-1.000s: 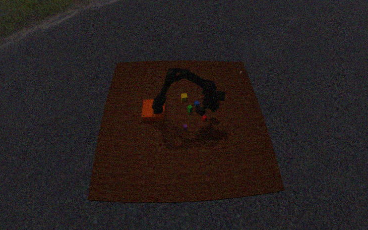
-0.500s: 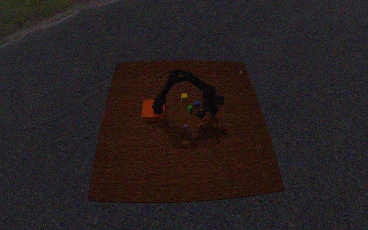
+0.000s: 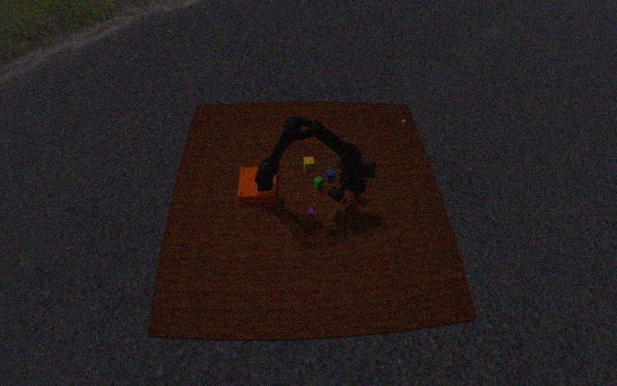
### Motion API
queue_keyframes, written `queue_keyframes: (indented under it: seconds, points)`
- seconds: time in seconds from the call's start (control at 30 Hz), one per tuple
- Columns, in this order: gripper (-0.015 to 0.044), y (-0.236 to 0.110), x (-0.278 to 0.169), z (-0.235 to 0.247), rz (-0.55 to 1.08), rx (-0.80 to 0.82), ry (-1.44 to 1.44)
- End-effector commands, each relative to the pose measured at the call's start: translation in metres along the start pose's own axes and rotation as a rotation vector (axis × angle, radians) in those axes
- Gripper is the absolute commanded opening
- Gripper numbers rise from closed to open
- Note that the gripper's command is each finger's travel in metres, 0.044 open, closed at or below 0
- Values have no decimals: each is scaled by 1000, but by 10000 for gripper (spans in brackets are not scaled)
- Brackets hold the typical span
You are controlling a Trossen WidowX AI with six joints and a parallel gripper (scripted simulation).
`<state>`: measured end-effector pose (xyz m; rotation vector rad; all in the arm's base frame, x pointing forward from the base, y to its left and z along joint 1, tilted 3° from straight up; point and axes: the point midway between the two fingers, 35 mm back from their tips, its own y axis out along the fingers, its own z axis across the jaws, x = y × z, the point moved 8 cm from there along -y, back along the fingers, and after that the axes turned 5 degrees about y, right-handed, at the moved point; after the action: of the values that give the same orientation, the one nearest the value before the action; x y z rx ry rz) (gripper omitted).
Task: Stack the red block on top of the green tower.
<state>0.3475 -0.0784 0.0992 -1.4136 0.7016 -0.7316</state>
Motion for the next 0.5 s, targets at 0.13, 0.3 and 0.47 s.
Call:
queue_keyframes:
  seconds: [0.13, 0.3, 0.47]
  points:
    - [440, 19, -3, -2, 21, -11, -3]
    - [440, 27, -3, -2, 21, -11, -3]
    - [440, 31, -3, -3, 21, -11, -3]
